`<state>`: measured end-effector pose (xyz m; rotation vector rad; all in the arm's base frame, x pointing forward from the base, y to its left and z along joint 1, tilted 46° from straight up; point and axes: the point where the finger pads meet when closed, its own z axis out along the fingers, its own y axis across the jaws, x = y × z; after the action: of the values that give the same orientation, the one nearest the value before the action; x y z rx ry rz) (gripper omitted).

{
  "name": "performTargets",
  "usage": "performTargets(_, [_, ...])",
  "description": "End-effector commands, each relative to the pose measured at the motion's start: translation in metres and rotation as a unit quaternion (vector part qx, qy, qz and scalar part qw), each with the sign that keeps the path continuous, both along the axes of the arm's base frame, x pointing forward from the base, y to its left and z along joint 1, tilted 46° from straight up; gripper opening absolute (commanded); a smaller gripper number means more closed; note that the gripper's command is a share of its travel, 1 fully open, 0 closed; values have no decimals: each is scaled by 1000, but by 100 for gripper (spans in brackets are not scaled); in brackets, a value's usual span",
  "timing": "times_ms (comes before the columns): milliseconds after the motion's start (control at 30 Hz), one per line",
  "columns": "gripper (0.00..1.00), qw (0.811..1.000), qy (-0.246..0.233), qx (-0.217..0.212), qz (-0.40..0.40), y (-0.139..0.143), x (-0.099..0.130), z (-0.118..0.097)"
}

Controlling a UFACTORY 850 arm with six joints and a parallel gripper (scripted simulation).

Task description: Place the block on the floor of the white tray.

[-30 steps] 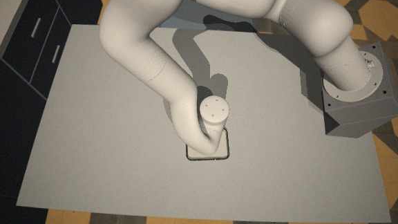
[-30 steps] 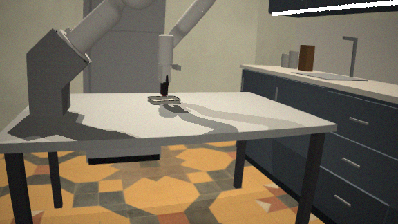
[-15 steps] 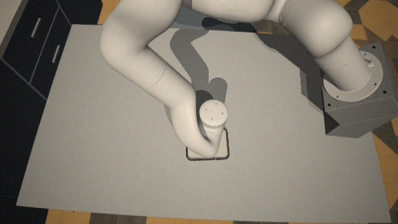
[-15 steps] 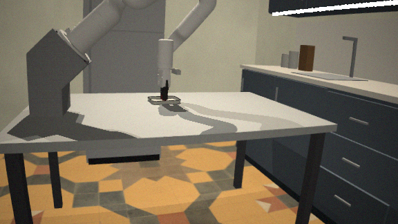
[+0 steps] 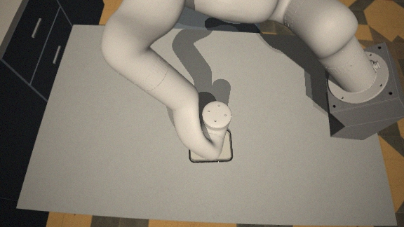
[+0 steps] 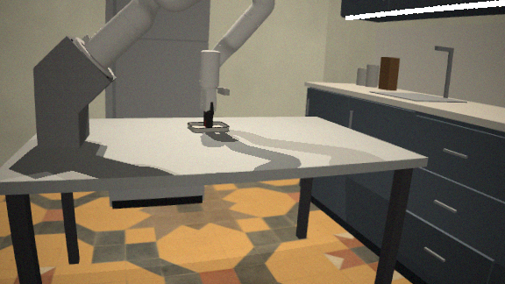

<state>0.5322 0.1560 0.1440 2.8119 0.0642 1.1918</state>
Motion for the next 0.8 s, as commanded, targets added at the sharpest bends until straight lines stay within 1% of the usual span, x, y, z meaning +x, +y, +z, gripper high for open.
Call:
performTargets(0, [0,1000,0,0,0,0,0,0])
performTargets(767, [0,1000,0,0,0,0,2,-1])
